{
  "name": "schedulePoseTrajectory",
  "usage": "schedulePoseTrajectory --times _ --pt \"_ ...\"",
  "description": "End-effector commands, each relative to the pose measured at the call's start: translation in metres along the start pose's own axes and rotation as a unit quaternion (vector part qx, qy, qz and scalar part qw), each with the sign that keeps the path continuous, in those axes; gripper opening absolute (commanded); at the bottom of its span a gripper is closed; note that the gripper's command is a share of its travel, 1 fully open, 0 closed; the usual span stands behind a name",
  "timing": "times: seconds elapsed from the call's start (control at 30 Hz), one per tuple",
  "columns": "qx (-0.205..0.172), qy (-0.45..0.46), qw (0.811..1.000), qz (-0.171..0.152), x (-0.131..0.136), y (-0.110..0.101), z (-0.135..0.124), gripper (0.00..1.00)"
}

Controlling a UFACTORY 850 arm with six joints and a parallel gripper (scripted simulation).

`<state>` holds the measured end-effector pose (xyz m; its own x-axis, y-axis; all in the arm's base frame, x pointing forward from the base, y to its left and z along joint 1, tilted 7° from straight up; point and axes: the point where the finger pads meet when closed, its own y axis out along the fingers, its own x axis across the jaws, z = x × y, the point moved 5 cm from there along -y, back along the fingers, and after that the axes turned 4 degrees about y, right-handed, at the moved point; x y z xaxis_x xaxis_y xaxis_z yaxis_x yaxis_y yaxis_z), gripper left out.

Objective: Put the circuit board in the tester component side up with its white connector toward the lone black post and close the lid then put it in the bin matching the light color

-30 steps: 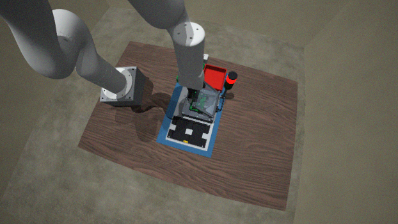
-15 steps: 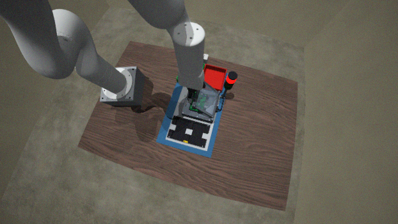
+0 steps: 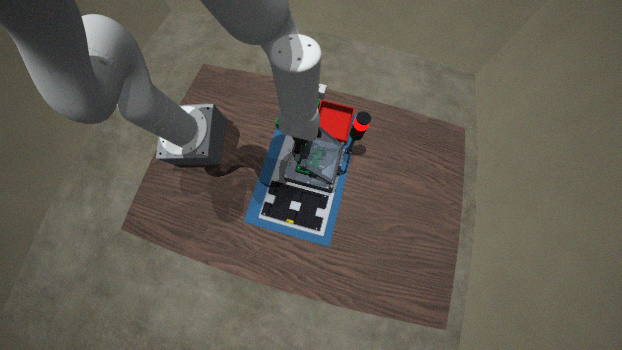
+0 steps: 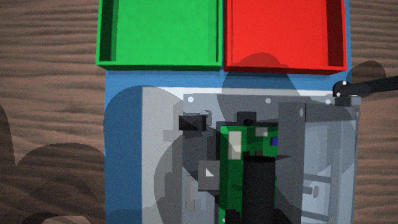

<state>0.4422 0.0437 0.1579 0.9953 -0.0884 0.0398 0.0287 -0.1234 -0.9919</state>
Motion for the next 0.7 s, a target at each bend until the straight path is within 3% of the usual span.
schedulePoseTrajectory --times 0.0,0.67 --pt "0.0 0.0 1.0 -0.001 0.006 -0.006 0.0 0.0" --pt "0.0 0.0 1.0 -0.001 0.049 -0.038 0.004 0.0"
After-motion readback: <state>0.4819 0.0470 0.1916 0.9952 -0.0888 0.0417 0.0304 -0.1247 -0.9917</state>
